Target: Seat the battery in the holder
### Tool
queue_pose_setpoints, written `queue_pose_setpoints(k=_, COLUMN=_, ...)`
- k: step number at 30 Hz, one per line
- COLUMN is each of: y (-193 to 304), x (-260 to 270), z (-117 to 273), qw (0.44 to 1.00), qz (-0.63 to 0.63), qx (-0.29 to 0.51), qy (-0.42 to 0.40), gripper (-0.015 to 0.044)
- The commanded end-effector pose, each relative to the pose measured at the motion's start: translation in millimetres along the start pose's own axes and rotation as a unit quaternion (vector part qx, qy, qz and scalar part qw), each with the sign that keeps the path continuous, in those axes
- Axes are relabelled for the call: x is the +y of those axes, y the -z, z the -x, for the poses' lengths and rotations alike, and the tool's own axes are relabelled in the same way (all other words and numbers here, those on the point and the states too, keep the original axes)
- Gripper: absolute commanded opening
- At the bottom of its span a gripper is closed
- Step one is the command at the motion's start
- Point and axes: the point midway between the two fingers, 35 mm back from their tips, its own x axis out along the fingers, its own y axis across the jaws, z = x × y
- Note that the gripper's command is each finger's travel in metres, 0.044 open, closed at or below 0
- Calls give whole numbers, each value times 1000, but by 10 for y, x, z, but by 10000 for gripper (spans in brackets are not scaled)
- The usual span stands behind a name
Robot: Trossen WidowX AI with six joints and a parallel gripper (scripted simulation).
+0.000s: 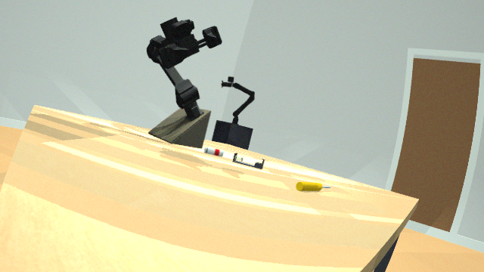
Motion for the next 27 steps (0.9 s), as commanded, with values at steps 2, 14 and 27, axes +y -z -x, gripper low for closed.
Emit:
queue_pose_setpoints(k=2, y=124, x=26, z=-44, qw=999, qz=-32, qx=23, qy=1, gripper=347)
queue_pose_setpoints(k=14, y=1974, x=449, z=-14, qw=847, qz=-388, qx=315, qy=181, gripper=238)
queue_pose_setpoints(k=27, y=3071, x=494, z=793, qw=667, qz=-463, qx=333, qy=479, gripper=238)
